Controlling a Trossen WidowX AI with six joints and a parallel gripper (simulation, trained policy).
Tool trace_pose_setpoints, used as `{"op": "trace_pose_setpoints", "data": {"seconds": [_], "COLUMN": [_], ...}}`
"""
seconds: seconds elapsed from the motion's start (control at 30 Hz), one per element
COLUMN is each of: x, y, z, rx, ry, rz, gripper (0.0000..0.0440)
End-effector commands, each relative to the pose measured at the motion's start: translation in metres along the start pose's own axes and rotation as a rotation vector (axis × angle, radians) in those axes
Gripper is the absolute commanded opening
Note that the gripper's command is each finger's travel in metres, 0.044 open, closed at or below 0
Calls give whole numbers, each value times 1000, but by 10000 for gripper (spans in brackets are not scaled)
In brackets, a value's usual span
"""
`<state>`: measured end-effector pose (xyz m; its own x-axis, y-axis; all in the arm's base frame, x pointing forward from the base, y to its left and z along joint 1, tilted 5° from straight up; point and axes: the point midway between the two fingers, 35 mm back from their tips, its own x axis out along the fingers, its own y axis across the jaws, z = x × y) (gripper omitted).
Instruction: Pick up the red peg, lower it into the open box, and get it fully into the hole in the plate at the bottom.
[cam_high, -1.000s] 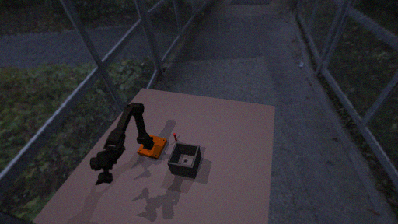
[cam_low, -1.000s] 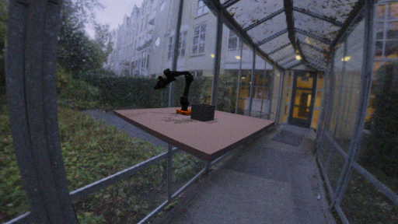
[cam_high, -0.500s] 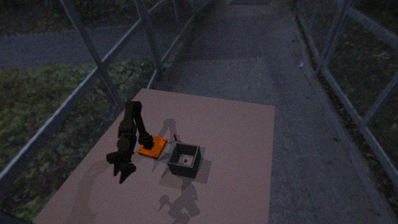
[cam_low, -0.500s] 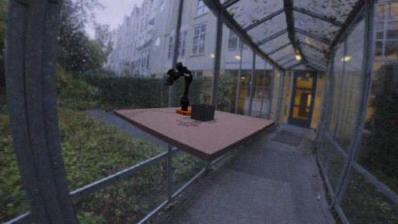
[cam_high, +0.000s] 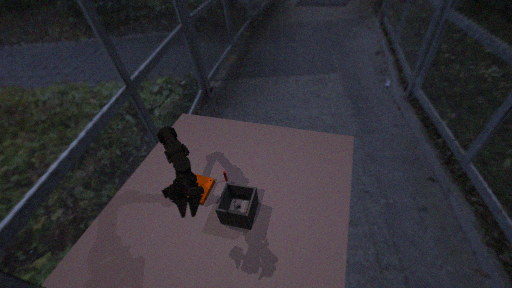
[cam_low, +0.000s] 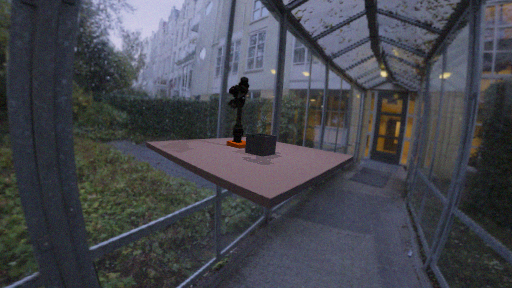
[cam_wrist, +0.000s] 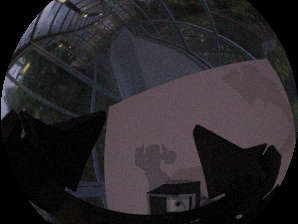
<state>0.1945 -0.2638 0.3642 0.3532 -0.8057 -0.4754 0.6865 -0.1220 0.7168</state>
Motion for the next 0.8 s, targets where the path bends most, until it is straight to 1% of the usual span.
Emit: {"op": "trace_pose_setpoints", "data": {"seconds": [0.0, 0.2, 0.37, 0.57, 0.77], "x": [-13, -31, -46, -64, -81], "y": [15, 32, 39, 40, 33], "z": [-20, -59, -90, -128, -165], "rx": [22, 54, 77, 95, 97], "ry": [76, 221, 344, 490, 633], "rz": [63, 133, 163, 165, 130], "gripper": [440, 440, 440, 440, 440]}}
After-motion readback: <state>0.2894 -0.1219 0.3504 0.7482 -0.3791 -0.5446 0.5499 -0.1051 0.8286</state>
